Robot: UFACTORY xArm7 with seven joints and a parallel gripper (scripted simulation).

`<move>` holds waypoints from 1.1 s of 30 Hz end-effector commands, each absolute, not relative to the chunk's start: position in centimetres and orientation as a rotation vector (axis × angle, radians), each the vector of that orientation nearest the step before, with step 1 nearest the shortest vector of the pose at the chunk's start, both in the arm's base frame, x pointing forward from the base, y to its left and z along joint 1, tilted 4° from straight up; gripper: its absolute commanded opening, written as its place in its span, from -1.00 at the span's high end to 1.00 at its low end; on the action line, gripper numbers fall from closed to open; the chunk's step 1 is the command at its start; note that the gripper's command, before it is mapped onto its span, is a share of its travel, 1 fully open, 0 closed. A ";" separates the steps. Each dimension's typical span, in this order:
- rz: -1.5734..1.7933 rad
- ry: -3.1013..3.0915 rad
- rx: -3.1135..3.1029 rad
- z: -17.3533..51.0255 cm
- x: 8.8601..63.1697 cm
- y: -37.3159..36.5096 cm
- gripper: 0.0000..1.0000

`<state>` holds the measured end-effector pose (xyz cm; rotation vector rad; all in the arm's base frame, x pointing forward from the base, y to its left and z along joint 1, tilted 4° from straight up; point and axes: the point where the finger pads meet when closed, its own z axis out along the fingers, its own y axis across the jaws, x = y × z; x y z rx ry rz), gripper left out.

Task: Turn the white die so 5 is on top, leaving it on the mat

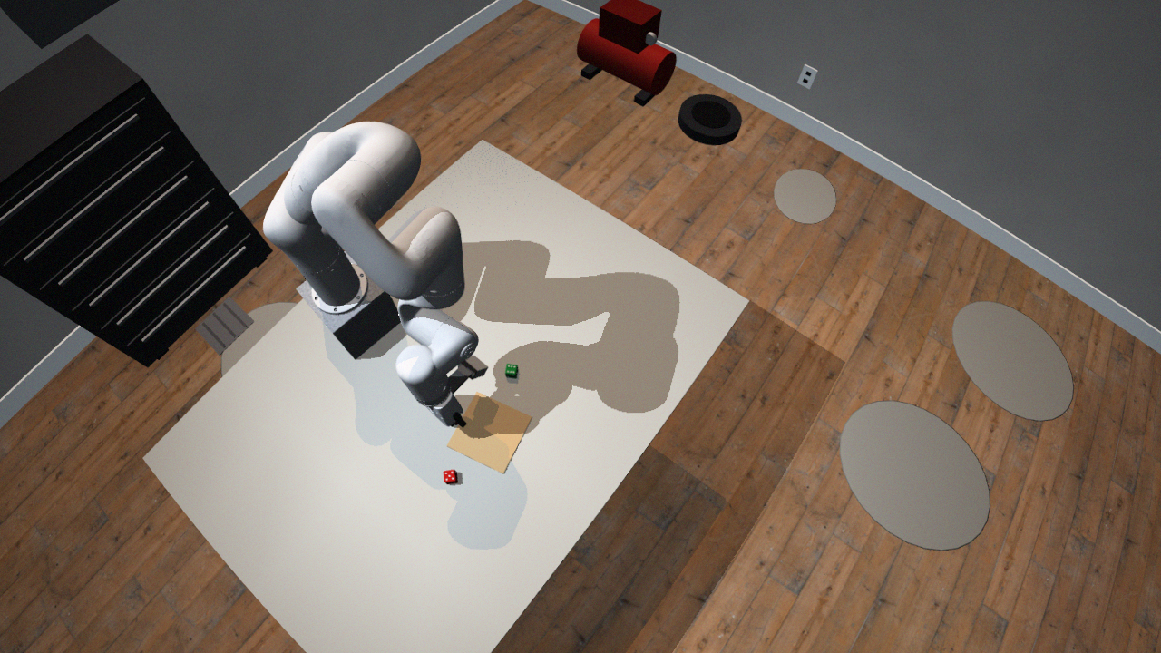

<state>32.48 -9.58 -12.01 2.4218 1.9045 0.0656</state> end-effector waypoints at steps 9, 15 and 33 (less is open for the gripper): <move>0.068 1.903 2.421 -11.9 32.6 -9.6 0.17; 0.068 1.903 2.421 -11.9 32.6 -9.6 0.17; 0.068 1.903 2.421 -11.9 32.6 -9.6 0.58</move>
